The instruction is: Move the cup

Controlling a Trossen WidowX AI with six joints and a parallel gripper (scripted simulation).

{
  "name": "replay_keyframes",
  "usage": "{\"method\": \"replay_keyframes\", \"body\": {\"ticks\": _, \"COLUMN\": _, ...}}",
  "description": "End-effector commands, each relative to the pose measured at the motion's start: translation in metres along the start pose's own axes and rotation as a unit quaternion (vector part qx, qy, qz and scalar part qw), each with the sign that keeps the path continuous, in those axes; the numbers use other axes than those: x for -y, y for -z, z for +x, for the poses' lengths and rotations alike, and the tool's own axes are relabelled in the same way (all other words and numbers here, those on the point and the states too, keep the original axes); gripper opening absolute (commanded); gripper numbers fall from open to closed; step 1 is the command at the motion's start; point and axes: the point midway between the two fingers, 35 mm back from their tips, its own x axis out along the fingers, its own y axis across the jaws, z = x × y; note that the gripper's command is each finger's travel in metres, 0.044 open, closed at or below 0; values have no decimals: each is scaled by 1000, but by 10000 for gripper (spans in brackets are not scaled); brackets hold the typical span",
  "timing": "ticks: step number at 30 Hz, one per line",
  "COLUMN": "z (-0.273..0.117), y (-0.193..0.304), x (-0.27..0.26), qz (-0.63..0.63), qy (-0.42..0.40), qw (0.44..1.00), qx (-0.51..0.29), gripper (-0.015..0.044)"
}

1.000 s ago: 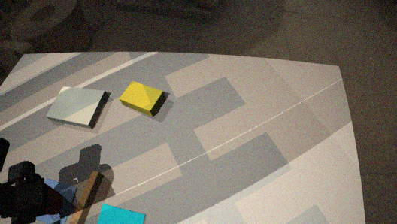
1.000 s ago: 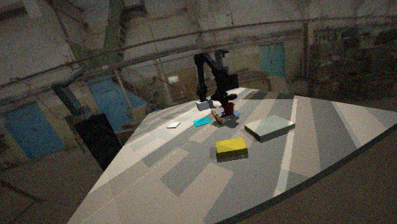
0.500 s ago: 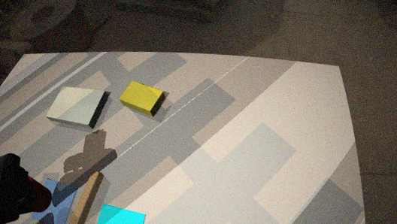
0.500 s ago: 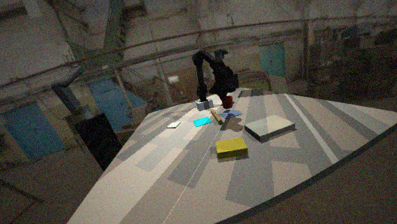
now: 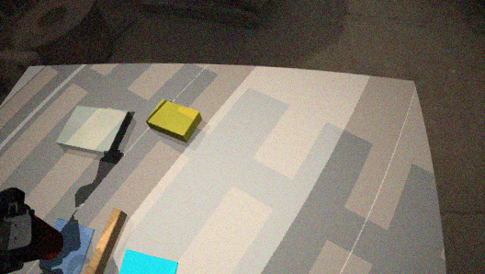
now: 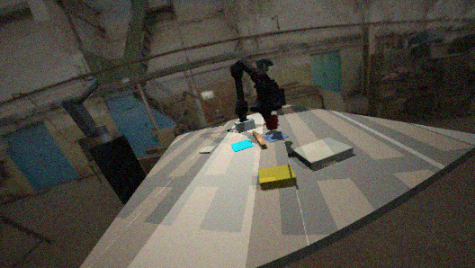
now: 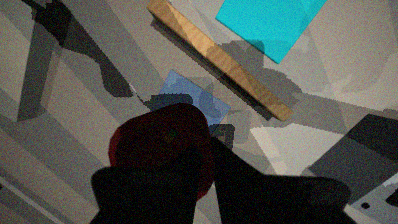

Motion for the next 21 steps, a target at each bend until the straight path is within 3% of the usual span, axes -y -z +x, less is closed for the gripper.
{"method": "replay_keyframes", "body": {"ticks": 1, "z": 0, "y": 0, "x": 0, "qz": 0, "qy": 0, "qw": 1000, "qx": 0, "gripper": 0}}
{"method": "replay_keyframes", "body": {"ticks": 21, "z": 1, "y": -25, "x": 18, "qz": -1, "qy": -1, "qw": 1000, "qx": 0, "gripper": 0}}
